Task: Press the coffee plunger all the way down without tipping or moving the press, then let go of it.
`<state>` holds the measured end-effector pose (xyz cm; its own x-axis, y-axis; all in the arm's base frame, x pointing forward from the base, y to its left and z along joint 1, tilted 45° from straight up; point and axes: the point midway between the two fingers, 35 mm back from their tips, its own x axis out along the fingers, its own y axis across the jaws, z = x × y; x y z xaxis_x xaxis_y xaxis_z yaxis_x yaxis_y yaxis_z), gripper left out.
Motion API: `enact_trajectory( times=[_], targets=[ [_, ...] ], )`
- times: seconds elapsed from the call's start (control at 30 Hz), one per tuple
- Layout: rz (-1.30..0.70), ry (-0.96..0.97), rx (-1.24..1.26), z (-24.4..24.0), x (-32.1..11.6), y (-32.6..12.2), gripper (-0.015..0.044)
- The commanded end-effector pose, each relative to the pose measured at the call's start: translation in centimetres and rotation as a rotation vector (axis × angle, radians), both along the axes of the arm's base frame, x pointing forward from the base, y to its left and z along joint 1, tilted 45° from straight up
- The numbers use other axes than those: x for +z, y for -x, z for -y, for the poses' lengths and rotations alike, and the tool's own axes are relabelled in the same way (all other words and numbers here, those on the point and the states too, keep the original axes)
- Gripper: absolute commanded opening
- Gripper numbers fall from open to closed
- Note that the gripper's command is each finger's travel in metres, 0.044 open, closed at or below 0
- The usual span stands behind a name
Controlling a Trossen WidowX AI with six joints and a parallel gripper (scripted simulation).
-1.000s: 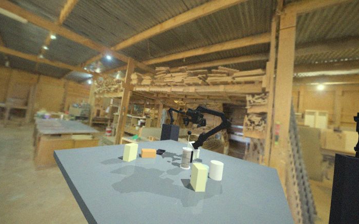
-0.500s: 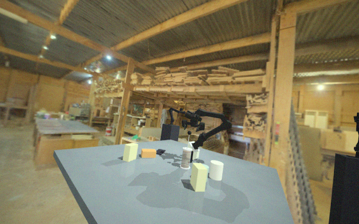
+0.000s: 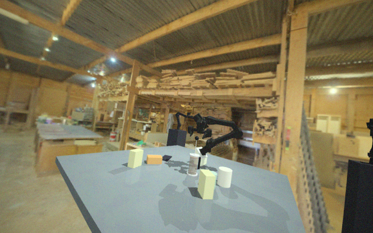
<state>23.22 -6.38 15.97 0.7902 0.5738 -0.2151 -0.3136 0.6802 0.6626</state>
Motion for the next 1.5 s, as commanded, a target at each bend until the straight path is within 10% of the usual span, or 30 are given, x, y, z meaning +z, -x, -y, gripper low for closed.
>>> enact_trajectory(
  times=[0.0,0.43,0.83,1.47],
  targets=[
    [0.000,-0.008,0.000,-0.4,-0.1,-0.3,0.0440],
    [0.018,-0.026,-0.001,-1.3,0.6,-1.3,0.0440],
    [0.018,-0.026,-0.001,-1.3,0.6,-1.3,0.0125],
    [0.009,-0.018,0.005,-1.9,-0.4,-1.6,0.0114]
  ],
)
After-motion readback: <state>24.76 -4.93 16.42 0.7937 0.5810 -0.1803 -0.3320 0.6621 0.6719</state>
